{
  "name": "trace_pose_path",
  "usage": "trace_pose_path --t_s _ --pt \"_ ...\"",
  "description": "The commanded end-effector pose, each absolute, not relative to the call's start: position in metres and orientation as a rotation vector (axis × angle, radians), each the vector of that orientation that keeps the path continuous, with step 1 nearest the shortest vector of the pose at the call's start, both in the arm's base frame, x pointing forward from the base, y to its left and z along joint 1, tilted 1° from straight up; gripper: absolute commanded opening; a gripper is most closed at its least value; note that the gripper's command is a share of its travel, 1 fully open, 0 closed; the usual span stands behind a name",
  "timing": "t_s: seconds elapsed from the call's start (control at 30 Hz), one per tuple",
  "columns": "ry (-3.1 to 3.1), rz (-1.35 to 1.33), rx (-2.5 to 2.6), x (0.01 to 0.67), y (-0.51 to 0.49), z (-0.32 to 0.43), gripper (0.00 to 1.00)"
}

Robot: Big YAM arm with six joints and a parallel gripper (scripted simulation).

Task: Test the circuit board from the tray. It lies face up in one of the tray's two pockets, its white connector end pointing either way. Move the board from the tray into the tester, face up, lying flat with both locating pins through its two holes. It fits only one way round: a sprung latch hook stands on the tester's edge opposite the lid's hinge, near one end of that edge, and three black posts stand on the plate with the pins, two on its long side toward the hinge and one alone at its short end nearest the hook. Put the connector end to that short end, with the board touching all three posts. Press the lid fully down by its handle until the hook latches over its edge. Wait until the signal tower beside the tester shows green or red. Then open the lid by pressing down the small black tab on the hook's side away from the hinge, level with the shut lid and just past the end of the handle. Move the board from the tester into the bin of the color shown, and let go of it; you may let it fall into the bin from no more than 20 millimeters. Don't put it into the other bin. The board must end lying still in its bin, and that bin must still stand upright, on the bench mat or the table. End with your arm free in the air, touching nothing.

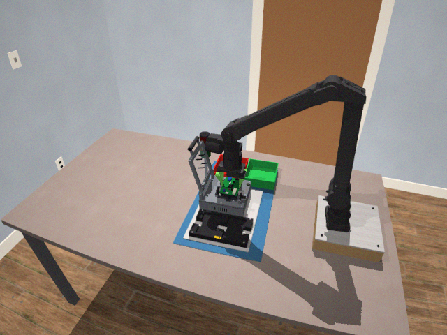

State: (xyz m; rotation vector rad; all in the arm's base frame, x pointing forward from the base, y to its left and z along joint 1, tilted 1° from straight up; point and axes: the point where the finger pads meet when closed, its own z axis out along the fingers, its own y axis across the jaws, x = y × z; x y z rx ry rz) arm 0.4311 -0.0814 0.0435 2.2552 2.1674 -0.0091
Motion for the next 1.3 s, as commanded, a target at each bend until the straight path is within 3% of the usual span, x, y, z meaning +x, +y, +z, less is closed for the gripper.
trace_pose_path --t_s 0.0,1.27 --pt "2.143 0.027 2.236 0.437 -0.087 0.051 0.72" --pt "2.151 0.014 2.245 0.435 -0.087 0.041 0.72"
